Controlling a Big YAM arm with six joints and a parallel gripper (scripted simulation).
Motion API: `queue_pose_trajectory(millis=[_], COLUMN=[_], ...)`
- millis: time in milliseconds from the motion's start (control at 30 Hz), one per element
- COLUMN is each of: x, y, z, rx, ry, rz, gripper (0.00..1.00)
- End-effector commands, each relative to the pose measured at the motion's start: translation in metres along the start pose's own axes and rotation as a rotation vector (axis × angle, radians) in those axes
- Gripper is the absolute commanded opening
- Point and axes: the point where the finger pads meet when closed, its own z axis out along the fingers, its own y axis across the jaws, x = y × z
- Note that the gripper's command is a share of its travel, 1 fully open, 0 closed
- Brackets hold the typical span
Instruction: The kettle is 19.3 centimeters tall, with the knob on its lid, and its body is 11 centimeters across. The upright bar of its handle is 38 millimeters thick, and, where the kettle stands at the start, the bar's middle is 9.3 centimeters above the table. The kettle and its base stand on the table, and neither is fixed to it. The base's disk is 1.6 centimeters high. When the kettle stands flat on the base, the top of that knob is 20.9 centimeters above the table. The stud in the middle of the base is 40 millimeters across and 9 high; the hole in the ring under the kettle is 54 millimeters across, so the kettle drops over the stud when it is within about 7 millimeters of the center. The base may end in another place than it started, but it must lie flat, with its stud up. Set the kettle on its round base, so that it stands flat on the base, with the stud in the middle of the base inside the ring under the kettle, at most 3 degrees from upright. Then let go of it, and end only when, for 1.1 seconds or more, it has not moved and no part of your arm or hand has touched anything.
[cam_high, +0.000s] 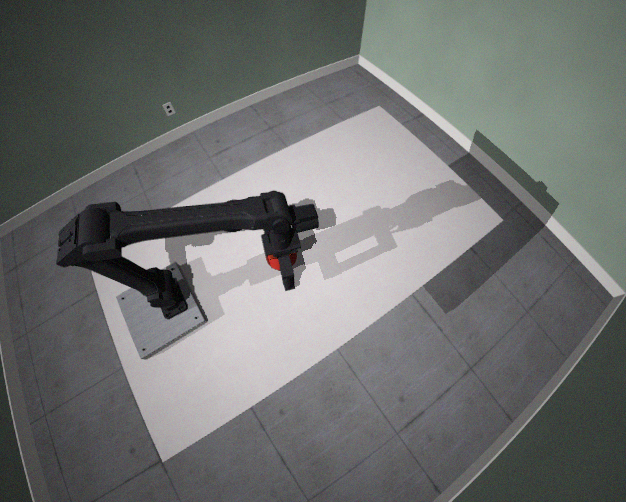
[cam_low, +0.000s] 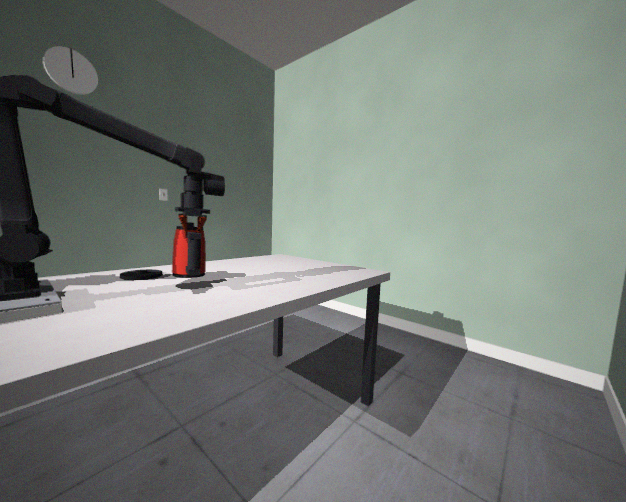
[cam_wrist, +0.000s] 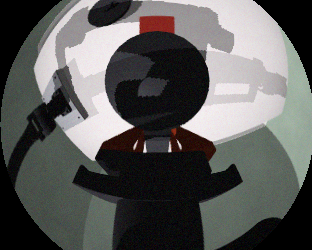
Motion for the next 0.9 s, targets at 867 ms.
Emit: queue_pose_trajectory(millis=[867], x=[-0.011], y=[-0.002], z=[-0.023], rx=[0.072], ry=[-0.011], rz=[0.0], gripper=[0.0])
